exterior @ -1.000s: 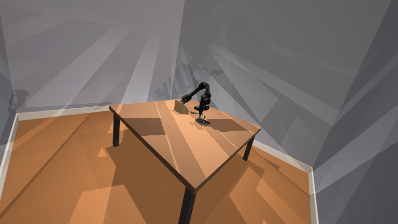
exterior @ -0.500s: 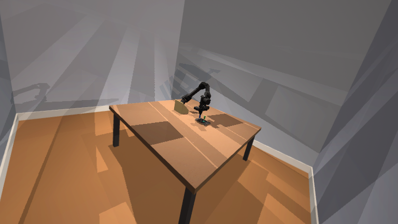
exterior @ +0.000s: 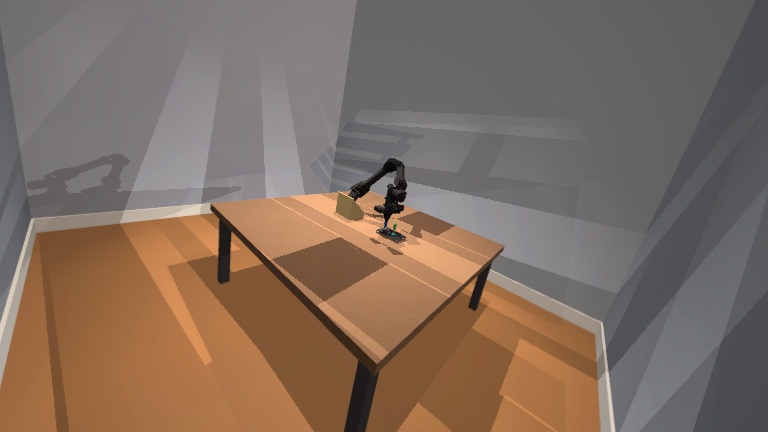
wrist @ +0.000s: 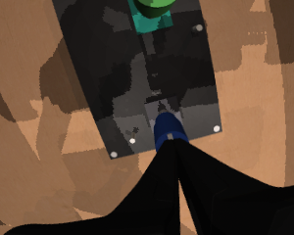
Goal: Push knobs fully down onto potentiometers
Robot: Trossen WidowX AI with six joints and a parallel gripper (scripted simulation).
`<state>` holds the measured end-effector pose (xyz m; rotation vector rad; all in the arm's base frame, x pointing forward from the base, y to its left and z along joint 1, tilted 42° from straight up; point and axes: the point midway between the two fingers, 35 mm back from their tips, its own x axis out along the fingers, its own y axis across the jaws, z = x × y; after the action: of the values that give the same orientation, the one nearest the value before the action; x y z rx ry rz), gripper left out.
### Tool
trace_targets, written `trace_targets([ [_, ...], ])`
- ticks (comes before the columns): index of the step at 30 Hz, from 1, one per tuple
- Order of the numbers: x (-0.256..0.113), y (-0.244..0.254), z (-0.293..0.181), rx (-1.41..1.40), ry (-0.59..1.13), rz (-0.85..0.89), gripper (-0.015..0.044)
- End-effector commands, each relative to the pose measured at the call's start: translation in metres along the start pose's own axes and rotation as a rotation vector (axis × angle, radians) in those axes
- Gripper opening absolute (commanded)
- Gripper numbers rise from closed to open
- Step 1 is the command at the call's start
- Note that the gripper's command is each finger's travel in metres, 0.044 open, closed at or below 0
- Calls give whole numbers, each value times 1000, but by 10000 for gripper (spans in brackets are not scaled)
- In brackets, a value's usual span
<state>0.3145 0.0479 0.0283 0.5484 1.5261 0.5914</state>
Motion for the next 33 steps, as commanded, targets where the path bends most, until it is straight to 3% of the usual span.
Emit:
trace_targets([
  [1,2,0,0,2,1,3,0],
  [33,8,0,0,2,1,3,0],
])
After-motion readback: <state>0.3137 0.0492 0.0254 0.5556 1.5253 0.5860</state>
